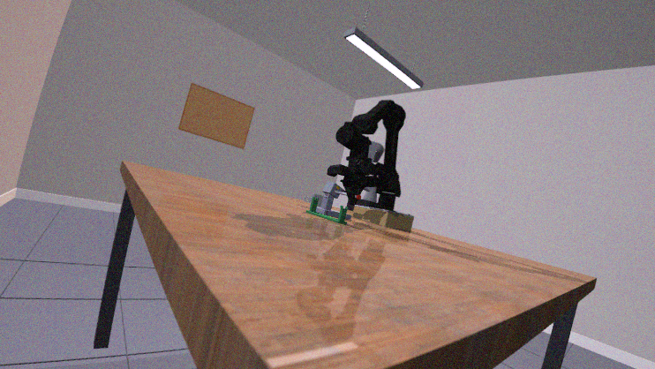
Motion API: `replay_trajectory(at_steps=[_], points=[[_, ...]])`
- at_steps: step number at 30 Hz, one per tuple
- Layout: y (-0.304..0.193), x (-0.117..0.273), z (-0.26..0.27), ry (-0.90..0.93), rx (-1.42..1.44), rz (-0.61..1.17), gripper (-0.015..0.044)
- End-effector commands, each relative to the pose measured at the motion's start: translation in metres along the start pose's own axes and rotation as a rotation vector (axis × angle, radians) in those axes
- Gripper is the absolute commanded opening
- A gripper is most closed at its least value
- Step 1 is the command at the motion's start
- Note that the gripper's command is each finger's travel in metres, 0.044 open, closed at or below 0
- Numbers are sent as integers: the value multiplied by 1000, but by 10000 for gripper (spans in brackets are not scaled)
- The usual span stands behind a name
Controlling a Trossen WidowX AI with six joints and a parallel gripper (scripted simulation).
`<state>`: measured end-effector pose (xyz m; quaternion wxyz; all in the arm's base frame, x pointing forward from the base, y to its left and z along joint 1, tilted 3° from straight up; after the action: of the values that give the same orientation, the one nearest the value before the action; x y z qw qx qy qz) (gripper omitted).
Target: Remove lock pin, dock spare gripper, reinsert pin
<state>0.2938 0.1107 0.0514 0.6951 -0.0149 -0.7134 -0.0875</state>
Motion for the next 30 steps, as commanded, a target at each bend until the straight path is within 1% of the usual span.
replay_trajectory(at_steps=[1, 30], points=[[4, 2, 0, 1, 0, -6, 0], [26, 0, 3, 0, 1, -3, 0]])
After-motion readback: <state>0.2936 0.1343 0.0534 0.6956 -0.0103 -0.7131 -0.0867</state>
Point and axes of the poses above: the point midway between the two fingers, 35 mm back from their tips, its own x axis back along the fingers, its own z axis across the jaws, y = z × x, the point moved 2 cm from there along x, back along the fingers, and after that the axes turned 9 degrees about -x, right-handed, at the moved point
